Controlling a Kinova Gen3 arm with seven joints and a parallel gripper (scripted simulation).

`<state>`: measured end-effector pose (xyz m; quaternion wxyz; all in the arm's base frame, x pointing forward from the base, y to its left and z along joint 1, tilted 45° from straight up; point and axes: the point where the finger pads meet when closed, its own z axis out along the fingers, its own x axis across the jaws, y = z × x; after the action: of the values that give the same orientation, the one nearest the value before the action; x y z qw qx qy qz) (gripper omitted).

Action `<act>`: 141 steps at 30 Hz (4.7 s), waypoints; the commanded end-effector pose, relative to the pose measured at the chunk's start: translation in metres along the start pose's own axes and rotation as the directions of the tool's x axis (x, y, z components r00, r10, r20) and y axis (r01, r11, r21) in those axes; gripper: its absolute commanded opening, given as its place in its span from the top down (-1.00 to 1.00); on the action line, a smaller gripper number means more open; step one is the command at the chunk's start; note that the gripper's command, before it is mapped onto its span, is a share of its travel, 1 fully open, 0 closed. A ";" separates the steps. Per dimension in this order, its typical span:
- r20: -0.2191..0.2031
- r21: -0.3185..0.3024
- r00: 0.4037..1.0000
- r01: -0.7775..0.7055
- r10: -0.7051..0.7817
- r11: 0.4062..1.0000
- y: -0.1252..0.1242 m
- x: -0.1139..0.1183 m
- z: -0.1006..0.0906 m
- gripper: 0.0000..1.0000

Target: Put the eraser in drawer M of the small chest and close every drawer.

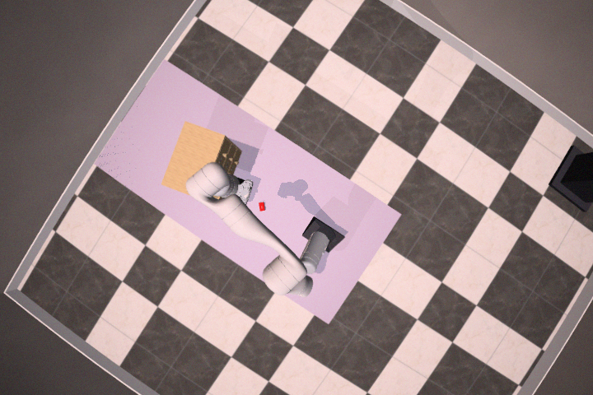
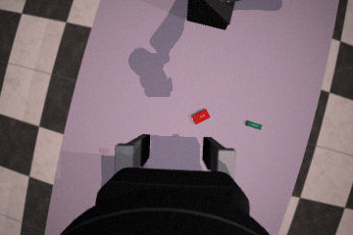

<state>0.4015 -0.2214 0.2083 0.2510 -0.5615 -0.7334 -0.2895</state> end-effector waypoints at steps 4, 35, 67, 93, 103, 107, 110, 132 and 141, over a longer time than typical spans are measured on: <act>-0.001 0.005 1.000 -0.003 0.003 1.000 -0.005 0.002 0.000 -1.00; -0.010 0.002 1.000 0.003 -0.003 1.000 -0.091 0.031 0.019 -1.00; -0.016 -0.554 1.000 0.000 -0.010 0.832 -0.056 0.032 0.068 -1.00; -0.016 -0.907 1.000 -0.007 -0.017 0.422 -0.023 0.033 0.112 -1.00; -0.016 -0.934 1.000 -0.009 -0.018 0.358 -0.019 0.033 0.117 -1.00; -0.016 -0.939 1.000 -0.009 -0.018 0.344 -0.018 0.033 0.118 -1.00; -0.016 -0.941 1.000 -0.009 -0.018 0.340 -0.018 0.033 0.119 -1.00; -0.016 -0.941 1.000 -0.009 -0.018 0.338 -0.018 0.033 0.119 1.00; -0.016 -0.941 1.000 -0.009 -0.018 0.338 -0.016 0.033 0.119 1.00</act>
<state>0.3720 -0.1178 0.1459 -0.1048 -0.5991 -0.4301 -0.6671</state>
